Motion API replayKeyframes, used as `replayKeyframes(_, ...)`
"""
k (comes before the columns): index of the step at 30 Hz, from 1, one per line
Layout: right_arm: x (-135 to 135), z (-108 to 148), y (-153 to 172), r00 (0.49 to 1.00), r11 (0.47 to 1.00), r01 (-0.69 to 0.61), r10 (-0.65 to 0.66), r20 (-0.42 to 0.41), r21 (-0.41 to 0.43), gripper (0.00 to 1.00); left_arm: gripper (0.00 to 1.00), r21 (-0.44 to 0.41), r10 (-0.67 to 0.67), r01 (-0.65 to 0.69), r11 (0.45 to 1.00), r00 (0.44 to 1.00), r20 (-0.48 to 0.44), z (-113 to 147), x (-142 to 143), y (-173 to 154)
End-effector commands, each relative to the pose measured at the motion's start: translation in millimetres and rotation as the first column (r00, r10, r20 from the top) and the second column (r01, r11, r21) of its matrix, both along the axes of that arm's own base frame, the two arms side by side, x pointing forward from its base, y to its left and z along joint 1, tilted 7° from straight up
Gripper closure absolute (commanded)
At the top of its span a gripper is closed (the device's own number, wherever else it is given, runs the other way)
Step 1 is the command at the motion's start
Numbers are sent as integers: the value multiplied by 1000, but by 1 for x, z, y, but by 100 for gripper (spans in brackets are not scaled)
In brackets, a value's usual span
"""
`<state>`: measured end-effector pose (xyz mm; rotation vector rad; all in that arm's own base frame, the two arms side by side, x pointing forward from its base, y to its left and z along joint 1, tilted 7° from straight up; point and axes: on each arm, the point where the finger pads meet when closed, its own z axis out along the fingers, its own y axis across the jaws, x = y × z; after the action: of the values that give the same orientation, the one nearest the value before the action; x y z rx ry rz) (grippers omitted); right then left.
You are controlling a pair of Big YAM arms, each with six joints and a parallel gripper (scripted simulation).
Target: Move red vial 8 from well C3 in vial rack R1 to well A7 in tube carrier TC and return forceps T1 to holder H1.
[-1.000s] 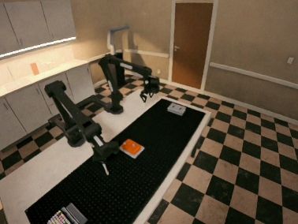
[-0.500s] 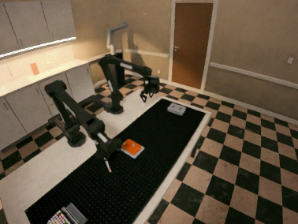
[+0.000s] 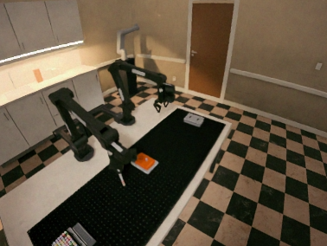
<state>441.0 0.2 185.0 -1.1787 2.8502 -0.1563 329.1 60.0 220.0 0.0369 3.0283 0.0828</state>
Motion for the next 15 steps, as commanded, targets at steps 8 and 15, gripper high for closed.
replayKeyframes(8,-1,-1,17,1000,1000,13,-13,5,-3,91,0,6,-11,11,1000,999,32,20,18,3)
replayKeyframes(15,-2,-6,26,1000,1000,13,-13,-12,-4,91,0,6,-11,11,1000,999,32,20,18,3)
